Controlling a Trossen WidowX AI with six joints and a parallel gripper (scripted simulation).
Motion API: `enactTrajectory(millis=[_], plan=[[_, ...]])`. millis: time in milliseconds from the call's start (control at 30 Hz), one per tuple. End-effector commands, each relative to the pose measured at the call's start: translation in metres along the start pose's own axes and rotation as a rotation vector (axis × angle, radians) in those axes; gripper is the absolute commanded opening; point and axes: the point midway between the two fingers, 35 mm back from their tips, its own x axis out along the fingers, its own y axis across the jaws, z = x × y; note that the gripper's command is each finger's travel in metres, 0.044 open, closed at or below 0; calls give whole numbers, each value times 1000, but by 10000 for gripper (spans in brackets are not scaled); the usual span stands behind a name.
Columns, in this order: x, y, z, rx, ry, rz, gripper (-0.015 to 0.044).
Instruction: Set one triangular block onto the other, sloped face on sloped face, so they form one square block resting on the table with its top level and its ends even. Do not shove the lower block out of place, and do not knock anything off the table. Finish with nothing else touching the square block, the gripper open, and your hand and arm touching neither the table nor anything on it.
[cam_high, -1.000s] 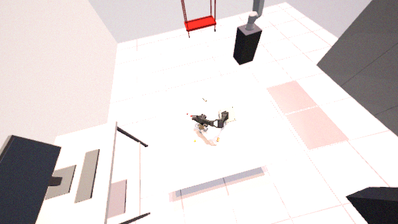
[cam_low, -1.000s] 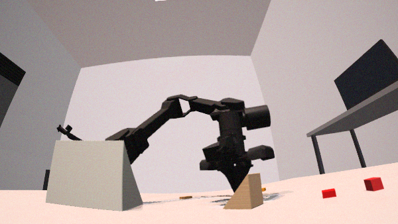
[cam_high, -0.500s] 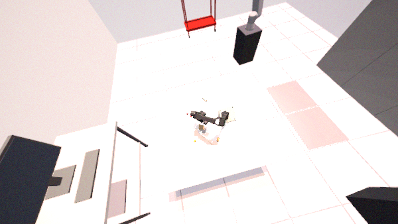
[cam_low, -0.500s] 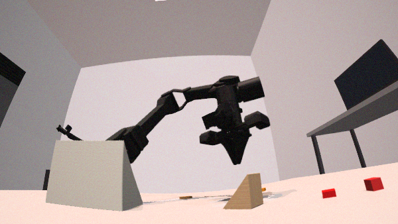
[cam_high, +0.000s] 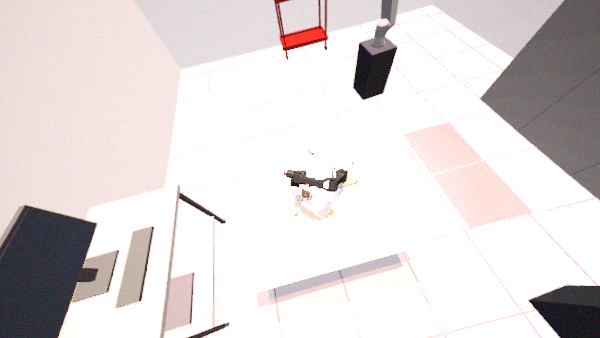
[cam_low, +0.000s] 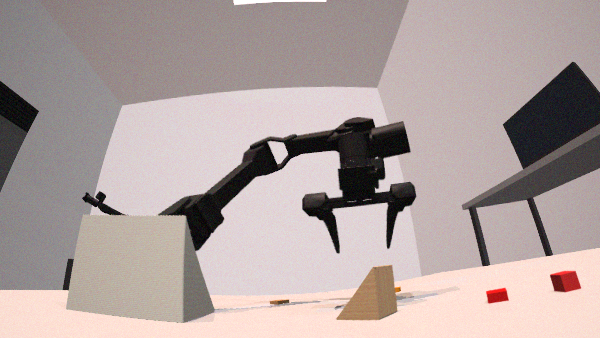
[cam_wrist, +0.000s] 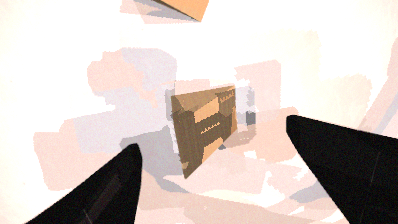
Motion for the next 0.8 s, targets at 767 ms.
enactTrajectory(millis=[767], plan=[[-13,36,-28,-1529,119,-112,440]])
